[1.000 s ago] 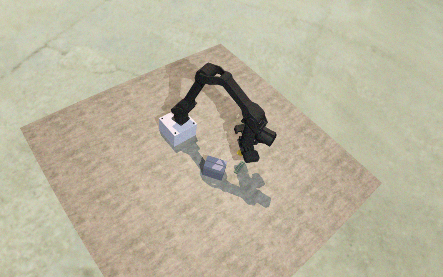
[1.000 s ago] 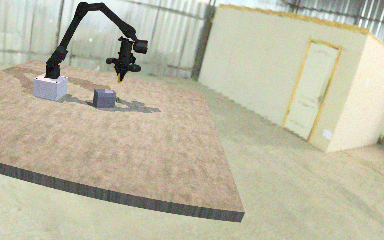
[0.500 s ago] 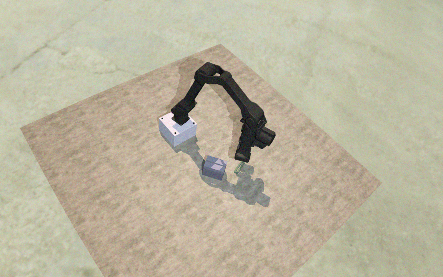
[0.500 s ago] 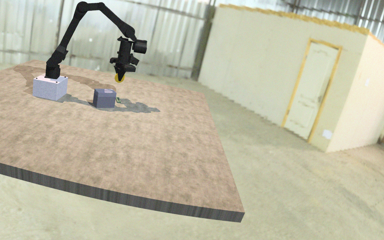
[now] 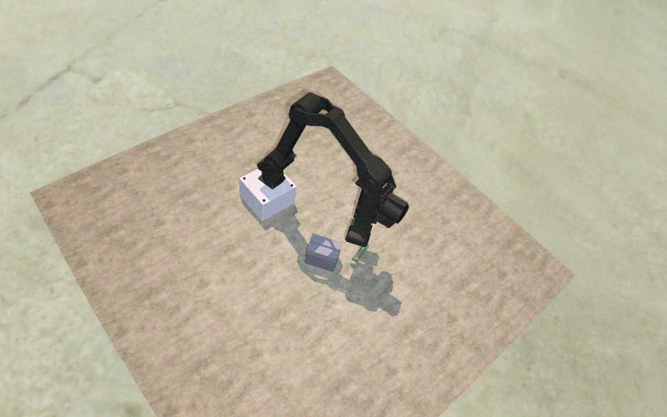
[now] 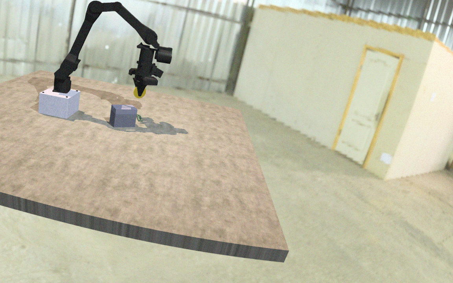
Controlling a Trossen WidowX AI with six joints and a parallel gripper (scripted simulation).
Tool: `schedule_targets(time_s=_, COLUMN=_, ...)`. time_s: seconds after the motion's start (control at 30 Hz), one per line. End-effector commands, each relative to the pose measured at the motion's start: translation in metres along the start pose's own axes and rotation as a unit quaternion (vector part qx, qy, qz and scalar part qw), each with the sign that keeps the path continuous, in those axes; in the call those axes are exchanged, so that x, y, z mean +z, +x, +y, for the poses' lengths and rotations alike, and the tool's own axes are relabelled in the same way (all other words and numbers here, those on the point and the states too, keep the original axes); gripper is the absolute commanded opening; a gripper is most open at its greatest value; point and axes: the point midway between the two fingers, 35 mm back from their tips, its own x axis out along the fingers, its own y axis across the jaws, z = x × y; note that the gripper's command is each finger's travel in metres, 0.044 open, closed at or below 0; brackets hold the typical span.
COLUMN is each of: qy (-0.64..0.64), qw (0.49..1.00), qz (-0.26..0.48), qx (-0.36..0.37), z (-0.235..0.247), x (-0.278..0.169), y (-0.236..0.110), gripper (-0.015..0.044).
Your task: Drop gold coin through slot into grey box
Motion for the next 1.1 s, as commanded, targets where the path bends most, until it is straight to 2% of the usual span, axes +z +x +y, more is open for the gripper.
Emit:
schedule_targets(time_s=0.0, qy=-0.002, qw=1.0, qz=0.001, qx=-0.002, z=-0.008, x=-0.008, y=0.001, gripper=0.0)
schedule_targets(time_s=1.07, qy=-0.002, qw=1.0, qz=0.004, qx=-0.004, z=-0.055, x=-0.075, y=0.001, gripper=0.0)
